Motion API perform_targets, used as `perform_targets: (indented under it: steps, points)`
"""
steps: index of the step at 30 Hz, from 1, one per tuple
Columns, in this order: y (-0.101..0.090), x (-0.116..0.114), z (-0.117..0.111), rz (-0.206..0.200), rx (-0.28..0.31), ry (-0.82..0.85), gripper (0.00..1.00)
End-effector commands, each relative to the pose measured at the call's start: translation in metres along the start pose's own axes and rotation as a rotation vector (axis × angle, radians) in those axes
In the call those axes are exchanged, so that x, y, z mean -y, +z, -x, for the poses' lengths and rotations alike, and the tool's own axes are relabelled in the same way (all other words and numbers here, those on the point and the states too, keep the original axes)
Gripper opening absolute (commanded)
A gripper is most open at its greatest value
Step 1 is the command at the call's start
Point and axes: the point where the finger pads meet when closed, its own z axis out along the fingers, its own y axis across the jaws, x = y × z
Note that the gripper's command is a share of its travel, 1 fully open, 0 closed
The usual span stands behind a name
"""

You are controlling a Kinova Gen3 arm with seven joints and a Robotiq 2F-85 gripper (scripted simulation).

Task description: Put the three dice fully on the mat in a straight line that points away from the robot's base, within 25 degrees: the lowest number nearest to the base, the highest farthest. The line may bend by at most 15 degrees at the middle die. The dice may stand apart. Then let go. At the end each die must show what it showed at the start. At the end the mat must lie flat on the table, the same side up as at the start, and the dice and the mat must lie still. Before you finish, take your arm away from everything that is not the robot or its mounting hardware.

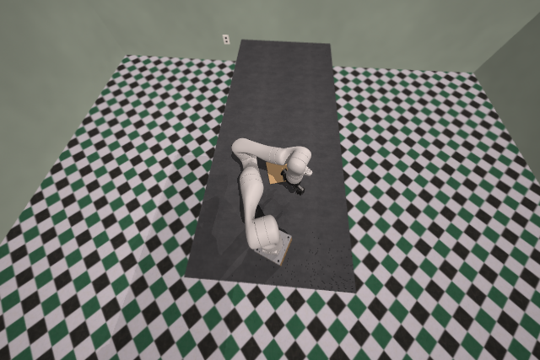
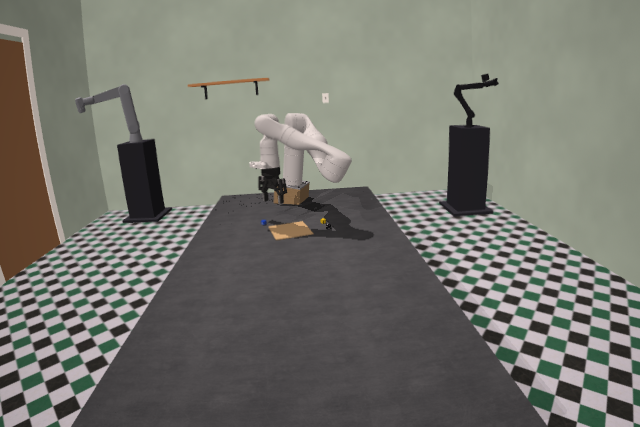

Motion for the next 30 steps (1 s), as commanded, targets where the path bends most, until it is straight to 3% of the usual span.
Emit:
perform_targets:
  steps: [1,8,30]
  points:
    - [0.015,-0.004,0.006,0.02,0.015,-0.007,1.0]
    - [0.034,-0.004,0.006,0.02,0.015,-0.007,1.0]
    - [0.038,-0.004,0.006,0.02,0.015,-0.007,1.0]
